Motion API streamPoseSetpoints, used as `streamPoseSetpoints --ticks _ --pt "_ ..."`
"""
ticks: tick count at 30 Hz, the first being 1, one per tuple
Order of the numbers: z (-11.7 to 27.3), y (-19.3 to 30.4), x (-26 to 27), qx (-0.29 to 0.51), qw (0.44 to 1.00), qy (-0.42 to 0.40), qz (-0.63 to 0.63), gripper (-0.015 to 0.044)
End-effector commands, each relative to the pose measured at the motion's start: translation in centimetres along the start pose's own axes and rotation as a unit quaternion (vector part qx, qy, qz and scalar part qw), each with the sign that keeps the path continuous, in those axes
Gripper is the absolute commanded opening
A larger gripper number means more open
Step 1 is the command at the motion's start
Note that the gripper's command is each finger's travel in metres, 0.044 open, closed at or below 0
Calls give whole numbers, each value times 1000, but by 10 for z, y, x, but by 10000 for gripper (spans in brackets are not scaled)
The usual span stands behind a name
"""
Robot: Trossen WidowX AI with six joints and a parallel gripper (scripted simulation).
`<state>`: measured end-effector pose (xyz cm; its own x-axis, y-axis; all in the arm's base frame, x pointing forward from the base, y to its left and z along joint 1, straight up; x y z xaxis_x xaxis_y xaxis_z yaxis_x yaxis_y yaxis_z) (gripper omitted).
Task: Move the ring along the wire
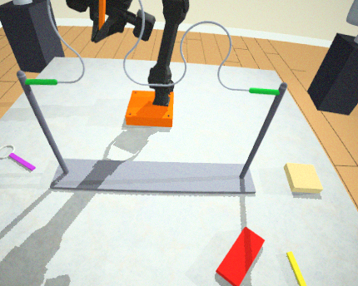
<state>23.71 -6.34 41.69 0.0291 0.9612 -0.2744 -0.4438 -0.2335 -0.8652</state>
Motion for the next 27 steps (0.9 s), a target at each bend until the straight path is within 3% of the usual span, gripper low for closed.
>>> streamPoseSetpoints --ticks 1,27 --pt "3 0 0 -8 1000 14 22 -150" --pt "1 2 -1 -34 982 93 160 -150"
Point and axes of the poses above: the point midway between the two fingers, 35 mm back from their tips, its own z axis back along the fingers, its own x axis across the jaws, y = z × x, the point moved 7 cm from there along z, back along the fingers, and after that the axes turned 6 degrees about -z, right-handed, at the moved point
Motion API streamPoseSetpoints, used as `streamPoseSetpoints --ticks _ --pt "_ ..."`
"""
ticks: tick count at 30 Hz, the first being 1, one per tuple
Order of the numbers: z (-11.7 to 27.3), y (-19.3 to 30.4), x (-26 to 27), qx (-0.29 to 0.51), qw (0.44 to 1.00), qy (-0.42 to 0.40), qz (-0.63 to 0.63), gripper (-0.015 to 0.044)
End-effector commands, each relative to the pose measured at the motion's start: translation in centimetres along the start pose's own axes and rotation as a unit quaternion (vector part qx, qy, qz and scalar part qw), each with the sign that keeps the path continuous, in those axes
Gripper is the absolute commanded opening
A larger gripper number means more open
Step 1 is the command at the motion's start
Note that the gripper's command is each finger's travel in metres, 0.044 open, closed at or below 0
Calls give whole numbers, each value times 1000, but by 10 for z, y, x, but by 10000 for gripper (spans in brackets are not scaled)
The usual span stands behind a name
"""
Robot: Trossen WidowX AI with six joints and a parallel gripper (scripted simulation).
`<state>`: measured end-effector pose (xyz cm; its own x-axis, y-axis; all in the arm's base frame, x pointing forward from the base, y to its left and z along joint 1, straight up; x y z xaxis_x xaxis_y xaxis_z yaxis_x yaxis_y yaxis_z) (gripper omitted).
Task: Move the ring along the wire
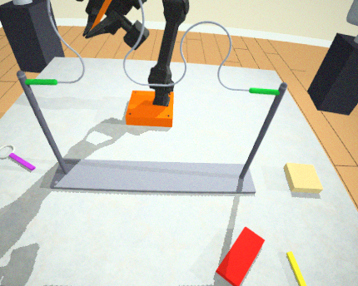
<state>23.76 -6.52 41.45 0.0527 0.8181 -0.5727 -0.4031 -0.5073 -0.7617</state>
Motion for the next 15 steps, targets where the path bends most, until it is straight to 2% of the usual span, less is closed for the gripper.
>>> streamPoseSetpoints --ticks 1,15 --pt "3 0 -1 -6 1000 16 21 -150" --pt "2 1 -2 -20 994 58 96 -150"
Point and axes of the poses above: the point midway between the two fingers, 35 mm back from their tips, its own z axis back along the fingers, its own x axis across the jaws, y = z × x, the point moved 7 cm from there along z, back along the fingers, and after that the axes turned 6 degrees about -z, right-handed, at the moved point
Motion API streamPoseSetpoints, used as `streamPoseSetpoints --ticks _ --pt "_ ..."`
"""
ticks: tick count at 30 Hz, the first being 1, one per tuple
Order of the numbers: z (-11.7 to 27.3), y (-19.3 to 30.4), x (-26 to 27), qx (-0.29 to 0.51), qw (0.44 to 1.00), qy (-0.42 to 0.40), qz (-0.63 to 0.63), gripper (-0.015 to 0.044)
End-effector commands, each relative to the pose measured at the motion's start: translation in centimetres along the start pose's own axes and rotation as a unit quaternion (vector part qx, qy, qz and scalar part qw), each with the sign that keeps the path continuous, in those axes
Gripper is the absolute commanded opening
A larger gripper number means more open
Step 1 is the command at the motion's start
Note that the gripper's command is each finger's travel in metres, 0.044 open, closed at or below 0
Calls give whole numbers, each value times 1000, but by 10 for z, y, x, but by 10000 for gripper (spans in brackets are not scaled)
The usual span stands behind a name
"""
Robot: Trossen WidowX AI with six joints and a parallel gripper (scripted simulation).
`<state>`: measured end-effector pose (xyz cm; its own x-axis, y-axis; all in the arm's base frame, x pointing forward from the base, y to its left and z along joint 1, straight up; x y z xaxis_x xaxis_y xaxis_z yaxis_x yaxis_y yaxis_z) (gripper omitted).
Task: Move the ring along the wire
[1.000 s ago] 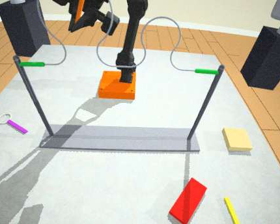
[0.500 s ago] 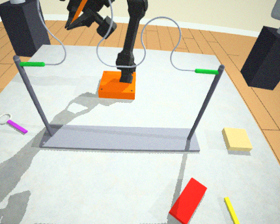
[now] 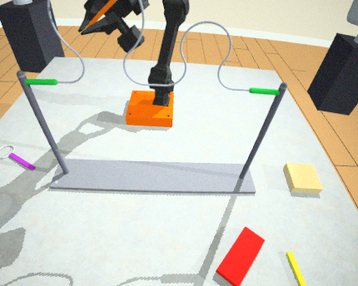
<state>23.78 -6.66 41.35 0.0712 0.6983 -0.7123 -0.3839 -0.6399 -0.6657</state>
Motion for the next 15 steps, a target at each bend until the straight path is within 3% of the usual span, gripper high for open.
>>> streamPoseSetpoints --ticks 1,15 --pt "3 0 -1 -5 1000 16 20 -150" --pt "2 1 -2 -19 994 58 95 -150"
Point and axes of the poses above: the point midway between the two fingers, 35 mm back from their tips, its own z axis back along the fingers, its own x axis across the jaws, y = z × x, the point moved 7 cm from there along z, back along the fingers, and after that the axes turned 6 degrees about -z, right-handed, at the moved point
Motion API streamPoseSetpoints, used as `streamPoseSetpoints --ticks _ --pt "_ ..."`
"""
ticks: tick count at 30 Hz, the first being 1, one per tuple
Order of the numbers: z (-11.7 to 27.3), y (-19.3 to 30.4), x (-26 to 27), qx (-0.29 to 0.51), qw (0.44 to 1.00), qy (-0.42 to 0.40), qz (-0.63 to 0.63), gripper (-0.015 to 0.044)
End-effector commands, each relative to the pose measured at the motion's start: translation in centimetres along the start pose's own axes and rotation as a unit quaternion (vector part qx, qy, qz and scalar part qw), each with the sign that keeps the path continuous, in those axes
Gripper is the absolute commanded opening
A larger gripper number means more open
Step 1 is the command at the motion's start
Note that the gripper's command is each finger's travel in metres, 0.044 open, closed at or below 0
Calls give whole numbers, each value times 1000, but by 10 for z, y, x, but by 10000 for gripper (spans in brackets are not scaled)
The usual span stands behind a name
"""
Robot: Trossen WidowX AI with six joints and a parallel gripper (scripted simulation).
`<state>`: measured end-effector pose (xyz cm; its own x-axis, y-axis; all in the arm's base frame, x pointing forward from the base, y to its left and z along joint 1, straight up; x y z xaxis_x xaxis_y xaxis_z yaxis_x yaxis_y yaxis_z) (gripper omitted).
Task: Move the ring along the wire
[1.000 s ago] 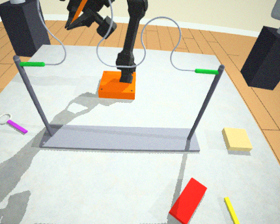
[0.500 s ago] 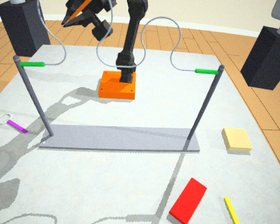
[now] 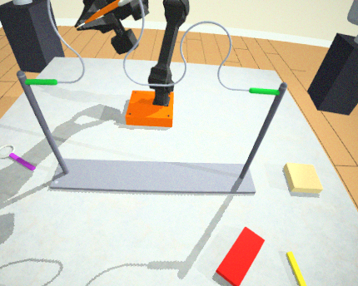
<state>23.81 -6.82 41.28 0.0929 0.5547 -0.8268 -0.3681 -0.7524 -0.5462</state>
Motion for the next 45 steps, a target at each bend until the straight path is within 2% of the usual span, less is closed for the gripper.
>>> streamPoseSetpoints --ticks 1,45 --pt "3 0 -2 -4 1000 16 20 -150" --pt "0 3 -5 -46 955 145 254 -150"
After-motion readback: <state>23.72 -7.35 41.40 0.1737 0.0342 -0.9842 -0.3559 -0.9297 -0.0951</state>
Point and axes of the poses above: the point midway between the two fingers, 35 mm back from their tips, its own z axis back along the fingers, its own x axis across the jaws, y = z × x, the point moved 7 cm from there along z, back along the fingers, and after that the axes turned 6 degrees about -z, right-handed, at the moved point
